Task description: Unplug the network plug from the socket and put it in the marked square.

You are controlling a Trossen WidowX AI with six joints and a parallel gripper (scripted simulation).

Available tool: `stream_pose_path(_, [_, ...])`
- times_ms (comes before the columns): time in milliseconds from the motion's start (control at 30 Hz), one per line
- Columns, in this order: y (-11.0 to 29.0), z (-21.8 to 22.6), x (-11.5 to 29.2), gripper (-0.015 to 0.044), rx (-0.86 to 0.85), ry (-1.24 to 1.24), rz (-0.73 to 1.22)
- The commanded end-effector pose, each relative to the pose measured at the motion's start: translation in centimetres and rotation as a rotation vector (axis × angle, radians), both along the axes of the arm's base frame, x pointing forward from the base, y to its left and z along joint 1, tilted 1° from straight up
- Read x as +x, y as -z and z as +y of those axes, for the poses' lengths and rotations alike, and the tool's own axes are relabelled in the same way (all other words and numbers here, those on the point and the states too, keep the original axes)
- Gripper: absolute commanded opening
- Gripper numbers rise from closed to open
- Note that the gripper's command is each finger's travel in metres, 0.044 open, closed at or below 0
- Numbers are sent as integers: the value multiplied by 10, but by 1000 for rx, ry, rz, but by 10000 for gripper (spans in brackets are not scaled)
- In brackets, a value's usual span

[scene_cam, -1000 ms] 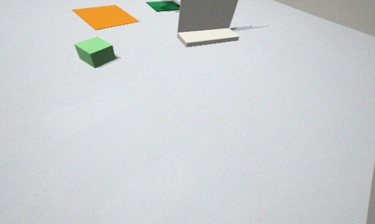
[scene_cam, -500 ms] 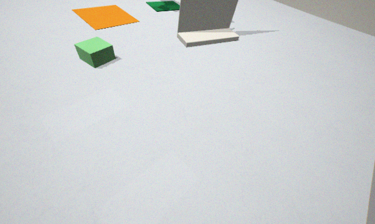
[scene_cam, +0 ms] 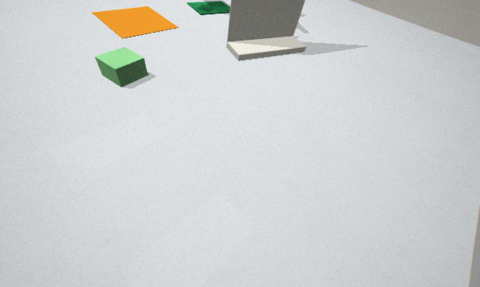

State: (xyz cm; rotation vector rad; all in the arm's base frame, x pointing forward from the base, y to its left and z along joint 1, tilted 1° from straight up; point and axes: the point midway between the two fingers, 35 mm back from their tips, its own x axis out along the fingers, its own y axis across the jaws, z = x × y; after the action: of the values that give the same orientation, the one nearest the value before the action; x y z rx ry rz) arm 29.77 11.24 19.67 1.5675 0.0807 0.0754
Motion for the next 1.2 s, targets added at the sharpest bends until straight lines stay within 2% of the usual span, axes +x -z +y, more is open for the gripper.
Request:
stream_pose_path(0, [-10,-2,-2,0,4,7,-8])
stream_pose_path(433, [-26,-7,-12,0,6,9,-4])
stream_pose_path(1167, [19,-65,10,0,-92,143,226])
